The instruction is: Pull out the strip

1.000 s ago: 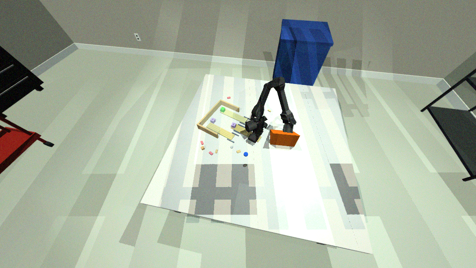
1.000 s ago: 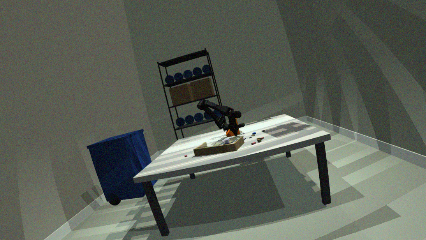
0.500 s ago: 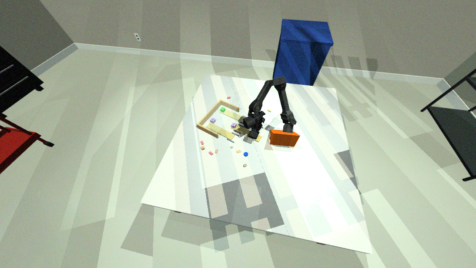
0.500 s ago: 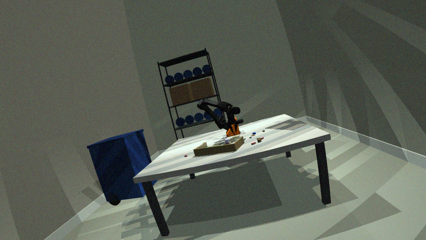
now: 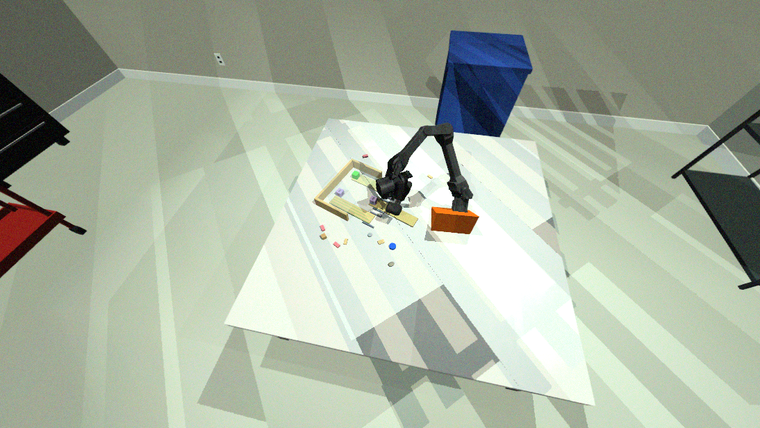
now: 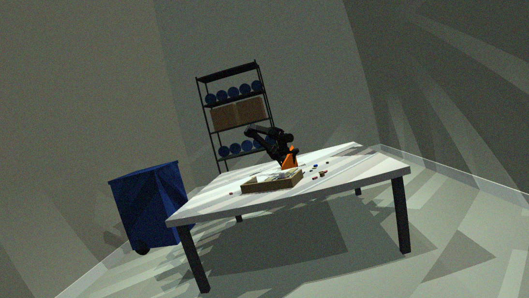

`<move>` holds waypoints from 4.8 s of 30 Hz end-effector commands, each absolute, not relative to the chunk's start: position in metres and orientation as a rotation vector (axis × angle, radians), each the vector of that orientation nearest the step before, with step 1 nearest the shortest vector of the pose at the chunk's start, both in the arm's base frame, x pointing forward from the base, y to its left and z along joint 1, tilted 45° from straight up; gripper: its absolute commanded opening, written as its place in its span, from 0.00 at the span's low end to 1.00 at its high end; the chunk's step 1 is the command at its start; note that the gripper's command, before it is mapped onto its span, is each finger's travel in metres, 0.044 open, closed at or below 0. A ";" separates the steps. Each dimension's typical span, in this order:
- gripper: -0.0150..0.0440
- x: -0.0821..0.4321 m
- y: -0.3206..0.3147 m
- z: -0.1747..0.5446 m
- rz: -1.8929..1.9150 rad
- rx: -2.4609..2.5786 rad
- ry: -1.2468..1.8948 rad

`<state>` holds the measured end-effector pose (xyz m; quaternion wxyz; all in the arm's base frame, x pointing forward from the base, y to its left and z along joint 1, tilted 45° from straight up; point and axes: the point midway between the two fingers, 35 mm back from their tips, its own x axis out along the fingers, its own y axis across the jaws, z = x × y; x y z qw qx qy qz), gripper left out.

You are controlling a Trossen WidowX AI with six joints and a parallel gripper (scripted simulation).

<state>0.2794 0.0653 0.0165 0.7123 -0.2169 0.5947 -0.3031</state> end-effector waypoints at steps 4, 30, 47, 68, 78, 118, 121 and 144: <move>1.00 0.303 0.063 0.027 -0.673 -0.488 1.317; 1.00 0.393 0.056 0.065 -0.674 -0.487 1.311; 0.68 0.411 0.043 0.058 -0.675 -0.486 1.310; 0.68 0.415 0.018 0.034 -0.676 -0.488 1.309; 0.54 0.416 0.017 0.033 -0.677 -0.477 1.304; 0.25 0.308 0.042 0.051 -0.674 -0.490 1.317; 0.25 0.299 0.041 0.050 -0.674 -0.490 1.317; 0.25 0.295 0.066 0.075 -0.673 -0.489 1.318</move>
